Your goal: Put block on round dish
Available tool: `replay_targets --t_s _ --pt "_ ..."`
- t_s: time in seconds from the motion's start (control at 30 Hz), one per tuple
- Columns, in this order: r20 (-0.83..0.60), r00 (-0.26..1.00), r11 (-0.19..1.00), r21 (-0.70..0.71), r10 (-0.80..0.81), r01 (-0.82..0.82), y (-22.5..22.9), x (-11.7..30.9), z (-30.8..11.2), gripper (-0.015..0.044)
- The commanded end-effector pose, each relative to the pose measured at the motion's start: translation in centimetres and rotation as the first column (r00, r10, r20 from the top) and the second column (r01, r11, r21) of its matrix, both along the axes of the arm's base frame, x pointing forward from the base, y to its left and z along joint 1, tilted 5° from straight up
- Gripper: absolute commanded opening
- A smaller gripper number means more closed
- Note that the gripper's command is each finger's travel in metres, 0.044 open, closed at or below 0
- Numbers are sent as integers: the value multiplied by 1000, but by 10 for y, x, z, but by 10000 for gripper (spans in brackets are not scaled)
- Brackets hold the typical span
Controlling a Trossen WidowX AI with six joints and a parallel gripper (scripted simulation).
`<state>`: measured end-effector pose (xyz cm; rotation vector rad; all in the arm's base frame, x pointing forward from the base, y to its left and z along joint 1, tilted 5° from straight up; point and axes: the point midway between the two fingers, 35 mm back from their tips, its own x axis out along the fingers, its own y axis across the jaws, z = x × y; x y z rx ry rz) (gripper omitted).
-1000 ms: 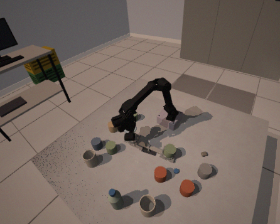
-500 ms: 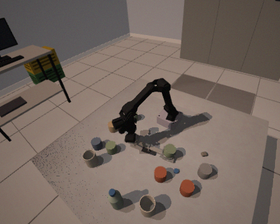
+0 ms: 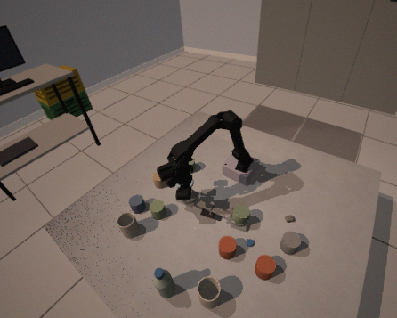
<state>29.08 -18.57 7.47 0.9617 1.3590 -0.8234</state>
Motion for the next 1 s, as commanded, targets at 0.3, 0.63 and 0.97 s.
replay_targets --t_s 0.3,0.63,0.97 --pt "10 1000 1000 -9 1 -1 -3 -6 72 0" --pt "2 1000 1000 -2 -9 9 -29 -26 48 0" --pt "1 1000 1000 -9 -6 6 -81 -88 -15 0"
